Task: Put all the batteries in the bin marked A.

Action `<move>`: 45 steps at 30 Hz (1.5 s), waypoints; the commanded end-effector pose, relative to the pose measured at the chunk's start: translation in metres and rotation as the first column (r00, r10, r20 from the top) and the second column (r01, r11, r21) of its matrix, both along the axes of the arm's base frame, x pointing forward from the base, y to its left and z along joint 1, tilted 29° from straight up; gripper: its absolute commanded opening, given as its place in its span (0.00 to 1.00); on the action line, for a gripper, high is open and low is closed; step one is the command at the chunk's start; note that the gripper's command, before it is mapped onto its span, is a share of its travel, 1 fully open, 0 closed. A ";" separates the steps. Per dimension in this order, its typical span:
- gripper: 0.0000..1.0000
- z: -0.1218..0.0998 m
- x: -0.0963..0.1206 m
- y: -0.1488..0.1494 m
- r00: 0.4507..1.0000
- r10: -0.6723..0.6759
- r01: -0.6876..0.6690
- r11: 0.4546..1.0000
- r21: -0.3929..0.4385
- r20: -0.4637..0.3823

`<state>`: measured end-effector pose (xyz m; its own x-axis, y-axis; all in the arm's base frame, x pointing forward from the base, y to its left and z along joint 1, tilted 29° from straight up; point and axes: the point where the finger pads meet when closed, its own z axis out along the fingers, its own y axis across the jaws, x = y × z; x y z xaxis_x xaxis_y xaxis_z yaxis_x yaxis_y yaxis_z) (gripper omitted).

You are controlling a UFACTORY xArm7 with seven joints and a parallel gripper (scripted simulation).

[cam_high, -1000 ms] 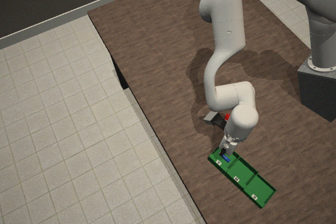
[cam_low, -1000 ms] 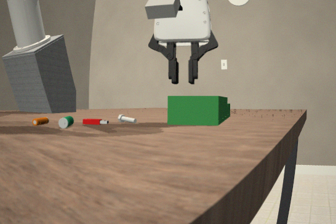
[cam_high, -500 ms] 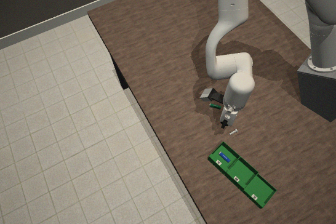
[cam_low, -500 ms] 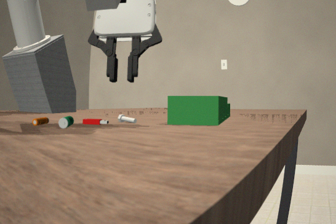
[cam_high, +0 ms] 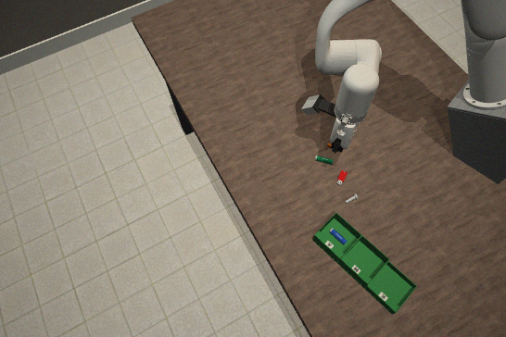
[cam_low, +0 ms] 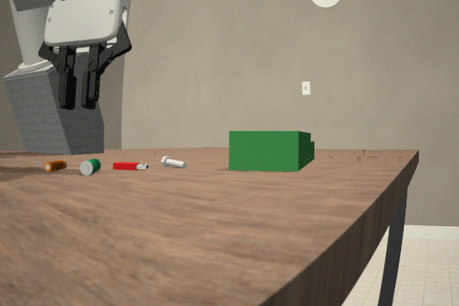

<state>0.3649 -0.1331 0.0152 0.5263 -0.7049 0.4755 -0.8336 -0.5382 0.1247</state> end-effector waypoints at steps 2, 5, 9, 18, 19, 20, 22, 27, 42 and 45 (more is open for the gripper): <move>0.23 0.013 -0.018 -0.026 1.000 0.004 -0.004 1.000 0.005 0.004; 0.23 0.014 -0.019 -0.027 1.000 0.004 -0.004 1.000 0.005 0.004; 0.23 0.013 -0.018 -0.026 1.000 0.004 -0.004 1.000 0.005 0.004; 0.23 0.012 -0.016 -0.022 1.000 0.004 -0.004 1.000 0.005 0.004; 0.23 0.012 -0.015 -0.022 1.000 0.004 -0.004 1.000 0.005 0.004; 0.23 0.012 -0.015 -0.022 1.000 0.004 -0.004 1.000 0.005 0.004; 0.23 0.012 -0.015 -0.021 1.000 0.004 -0.004 1.000 0.005 0.004; 0.23 0.011 -0.014 -0.020 1.000 0.004 -0.004 1.000 0.005 0.004; 0.23 -0.013 -0.009 -0.032 1.000 0.004 -0.004 1.000 0.005 0.003; 0.23 -0.017 -0.008 -0.034 1.000 0.004 -0.004 1.000 0.005 0.003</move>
<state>0.3529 -0.1645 0.0039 0.5289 -0.7084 0.4674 -0.8326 -0.5399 0.1239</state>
